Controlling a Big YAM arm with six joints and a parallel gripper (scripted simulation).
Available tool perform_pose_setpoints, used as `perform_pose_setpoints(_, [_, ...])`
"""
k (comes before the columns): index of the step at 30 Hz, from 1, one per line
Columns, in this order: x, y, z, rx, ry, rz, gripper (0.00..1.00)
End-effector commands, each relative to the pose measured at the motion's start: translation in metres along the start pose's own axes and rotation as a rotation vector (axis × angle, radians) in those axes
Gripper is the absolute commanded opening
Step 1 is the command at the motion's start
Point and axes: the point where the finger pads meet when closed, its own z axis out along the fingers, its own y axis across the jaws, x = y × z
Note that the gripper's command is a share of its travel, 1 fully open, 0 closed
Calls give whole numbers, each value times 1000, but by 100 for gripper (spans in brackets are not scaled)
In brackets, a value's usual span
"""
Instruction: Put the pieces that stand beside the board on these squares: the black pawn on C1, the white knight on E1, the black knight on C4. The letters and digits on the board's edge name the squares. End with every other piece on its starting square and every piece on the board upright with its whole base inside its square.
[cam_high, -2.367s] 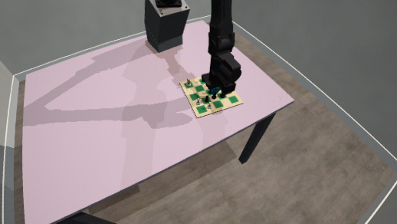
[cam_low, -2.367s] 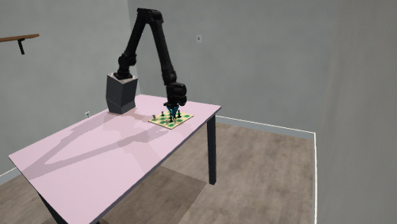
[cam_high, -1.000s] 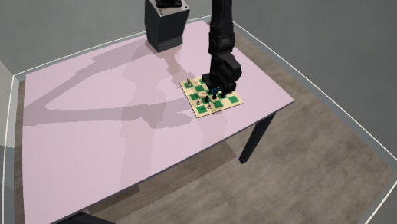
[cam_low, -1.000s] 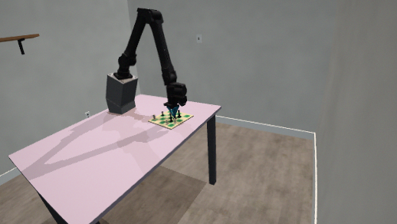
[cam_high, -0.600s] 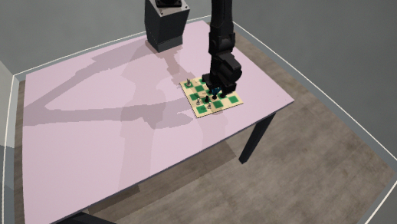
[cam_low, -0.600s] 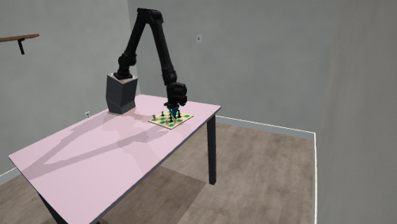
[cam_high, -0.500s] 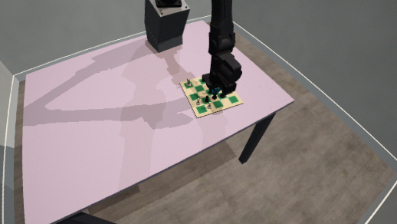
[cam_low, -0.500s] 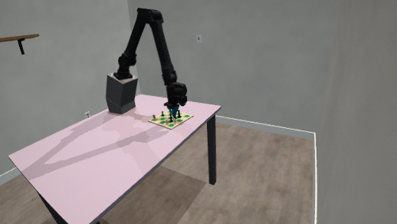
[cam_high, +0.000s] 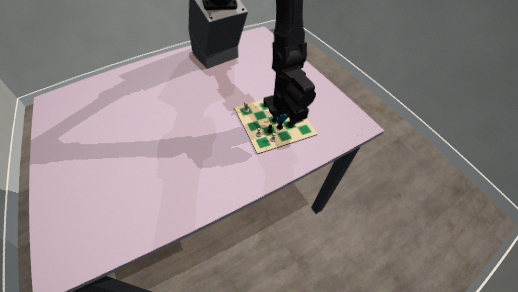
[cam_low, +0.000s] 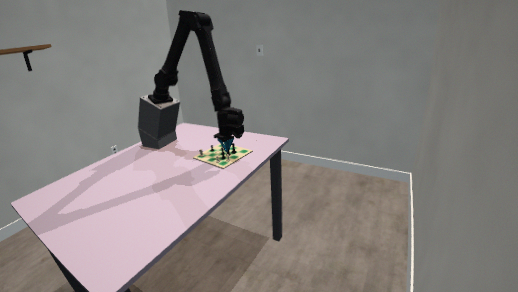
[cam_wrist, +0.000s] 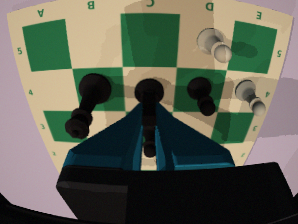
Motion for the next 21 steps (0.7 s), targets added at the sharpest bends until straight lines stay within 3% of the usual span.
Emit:
perform_pose_setpoints(1, [-2, 6, 5, -3, -10, -23, 0])
perform_pose_setpoints(21, [0, 5, 5, -3, -7, -22, 0])
